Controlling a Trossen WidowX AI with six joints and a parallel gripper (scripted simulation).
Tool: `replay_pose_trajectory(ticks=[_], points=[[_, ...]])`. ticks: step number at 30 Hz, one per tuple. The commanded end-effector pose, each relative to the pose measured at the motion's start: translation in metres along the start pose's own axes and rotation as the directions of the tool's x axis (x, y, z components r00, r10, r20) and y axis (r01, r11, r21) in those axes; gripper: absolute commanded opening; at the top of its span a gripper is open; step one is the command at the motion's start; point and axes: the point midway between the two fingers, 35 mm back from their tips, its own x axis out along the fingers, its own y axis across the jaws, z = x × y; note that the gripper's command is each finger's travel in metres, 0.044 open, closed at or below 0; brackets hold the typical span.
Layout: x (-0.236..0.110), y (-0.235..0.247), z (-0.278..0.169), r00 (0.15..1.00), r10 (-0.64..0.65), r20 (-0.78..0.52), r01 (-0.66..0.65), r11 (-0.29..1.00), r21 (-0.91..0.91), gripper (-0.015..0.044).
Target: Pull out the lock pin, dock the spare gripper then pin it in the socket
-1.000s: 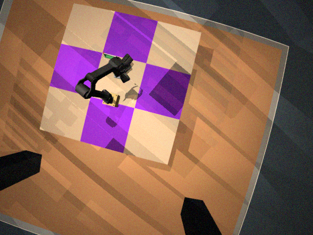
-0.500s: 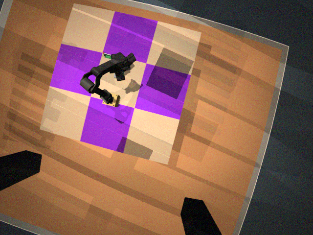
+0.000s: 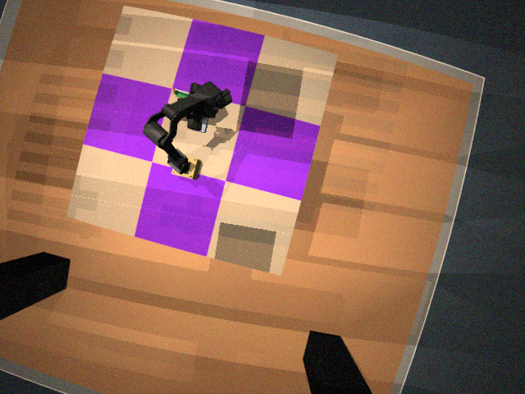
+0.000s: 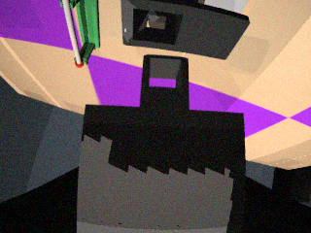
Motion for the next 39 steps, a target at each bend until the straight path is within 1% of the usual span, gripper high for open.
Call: replay_pose_trajectory(ticks=[1, 7, 12, 39], points=[[-0.004, 0.009, -0.006, 0.998, 0.027, -0.056, -0.023, 0.997, 0.071, 0.0], [-0.003, 0.009, -0.006, 0.998, 0.027, -0.059, -0.023, 0.997, 0.075, 0.0], [0.006, 0.01, 0.002, 0.998, 0.021, -0.061, -0.016, 0.997, 0.073, 0.0], [0.026, 0.006, 0.03, 0.998, 0.02, -0.06, -0.015, 0.997, 0.072, 0.0]])
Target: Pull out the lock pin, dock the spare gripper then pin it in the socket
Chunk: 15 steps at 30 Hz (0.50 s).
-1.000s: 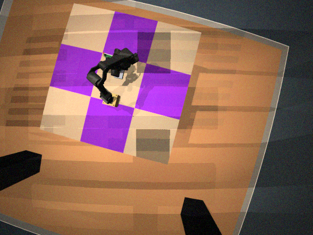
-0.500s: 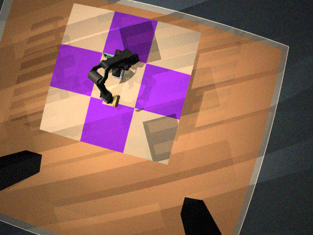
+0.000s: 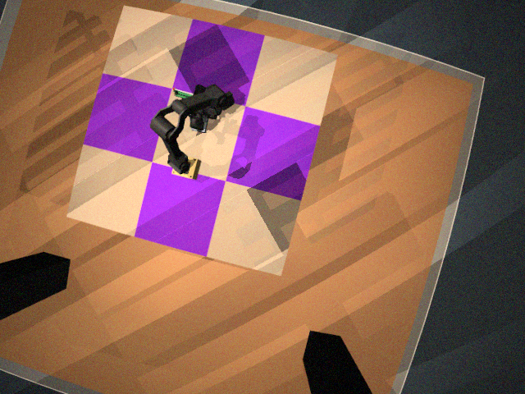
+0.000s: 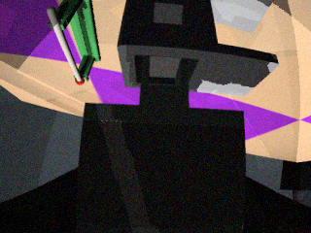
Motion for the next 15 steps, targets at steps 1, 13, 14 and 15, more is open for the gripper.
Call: replay_pose_trajectory(ticks=[1, 13, 14, 15], points=[[0.004, -0.001, 0.003, 1.0, 0.004, -0.012, -0.004, 1.0, 0.011, 0.0], [0.013, -0.001, 0.017, 1.0, 0.004, -0.012, -0.004, 1.0, 0.01, 0.0], [0.014, -0.001, 0.018, 1.0, 0.004, -0.012, -0.003, 1.0, 0.01, 0.0], [0.015, -0.001, 0.02, 1.0, 0.004, -0.012, -0.003, 1.0, 0.01, 0.0]])
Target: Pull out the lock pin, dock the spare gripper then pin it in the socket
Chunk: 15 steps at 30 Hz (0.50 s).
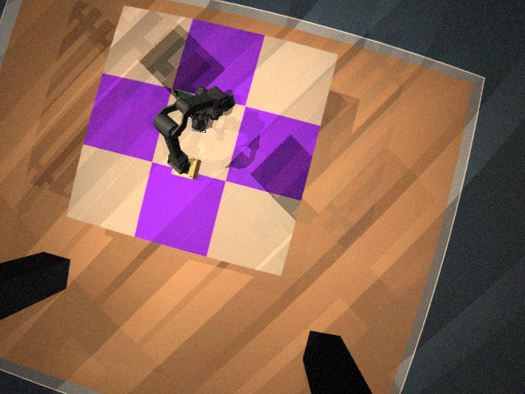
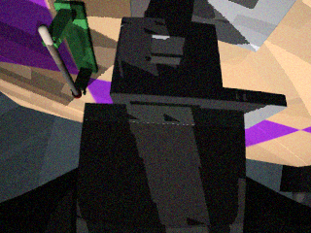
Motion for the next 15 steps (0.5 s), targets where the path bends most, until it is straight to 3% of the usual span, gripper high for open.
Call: replay_pose_trajectory(ticks=[1, 15], points=[[0.0041, -0.0005, 0.0032, 1.0, 0.004, -0.013, -0.004, 1.0, 0.011, 0.0], [0.0031, -0.0004, 0.0037, 1.0, 0.001, -0.006, -0.001, 1.0, 0.008, 0.0]])
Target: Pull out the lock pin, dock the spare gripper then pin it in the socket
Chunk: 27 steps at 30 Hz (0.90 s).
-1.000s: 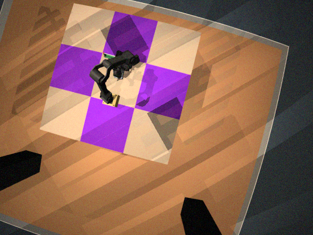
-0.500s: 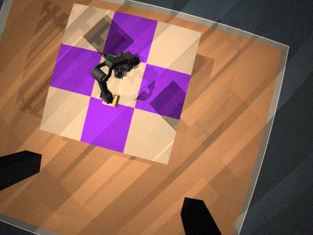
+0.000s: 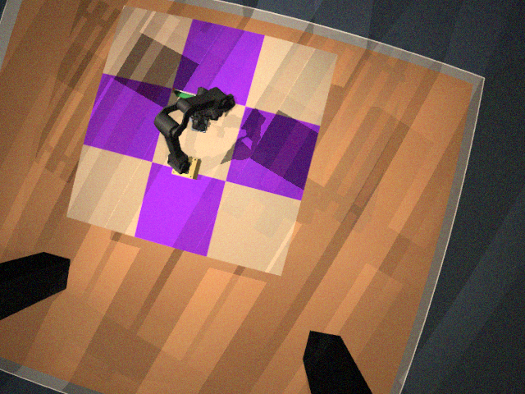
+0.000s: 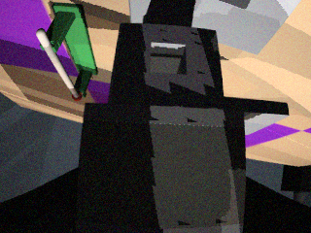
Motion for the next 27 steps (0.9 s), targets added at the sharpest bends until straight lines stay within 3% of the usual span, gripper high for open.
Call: replay_pose_trajectory(ticks=[1, 18, 27], points=[[0.0, 0.0, 0.0, 1.0, 0.0, 0.001, 0.0, 1.0, -0.001, 0.0], [0.0, 0.0, 0.0, 1.0, 0.0, 0.001, 0.0, 1.0, -0.001, 0.044], [-0.008, -0.001, -0.015, 1.0, -0.005, -0.006, 0.005, 1.0, 0.01, 0.044]])
